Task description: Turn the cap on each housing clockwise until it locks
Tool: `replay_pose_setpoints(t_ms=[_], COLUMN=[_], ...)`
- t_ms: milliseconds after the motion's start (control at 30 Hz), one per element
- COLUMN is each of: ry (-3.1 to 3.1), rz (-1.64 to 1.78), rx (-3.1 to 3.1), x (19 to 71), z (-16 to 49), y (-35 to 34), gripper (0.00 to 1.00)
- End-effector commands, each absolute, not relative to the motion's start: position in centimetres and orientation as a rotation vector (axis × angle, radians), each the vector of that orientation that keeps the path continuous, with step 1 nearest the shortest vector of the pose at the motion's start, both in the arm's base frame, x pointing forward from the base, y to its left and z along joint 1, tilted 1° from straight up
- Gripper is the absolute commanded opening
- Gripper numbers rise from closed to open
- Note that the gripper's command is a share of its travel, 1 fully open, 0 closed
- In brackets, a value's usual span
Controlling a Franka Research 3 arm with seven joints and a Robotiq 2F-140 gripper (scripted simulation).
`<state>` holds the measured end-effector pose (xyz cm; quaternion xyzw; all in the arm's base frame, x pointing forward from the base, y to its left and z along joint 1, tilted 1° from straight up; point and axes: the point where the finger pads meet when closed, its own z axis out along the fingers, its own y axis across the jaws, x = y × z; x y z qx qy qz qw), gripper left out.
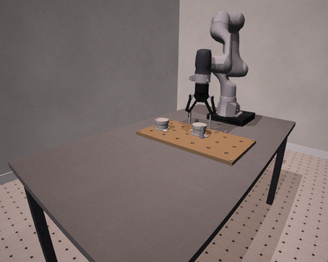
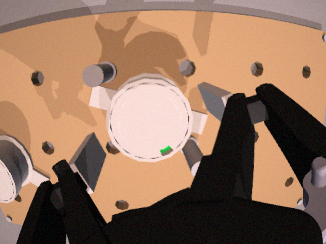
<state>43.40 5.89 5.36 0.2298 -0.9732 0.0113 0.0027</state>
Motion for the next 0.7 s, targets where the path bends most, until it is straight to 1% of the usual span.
replay_pose_setpoints(t_ms=[0, 667], ry=[-3.057, -3.057], rz=[0.033, 0.033], rx=[0.729, 0.729], x=[43.58, 43.58], z=[5.1, 4.64], y=[5.87, 5.86], gripper=[0.78, 0.78])
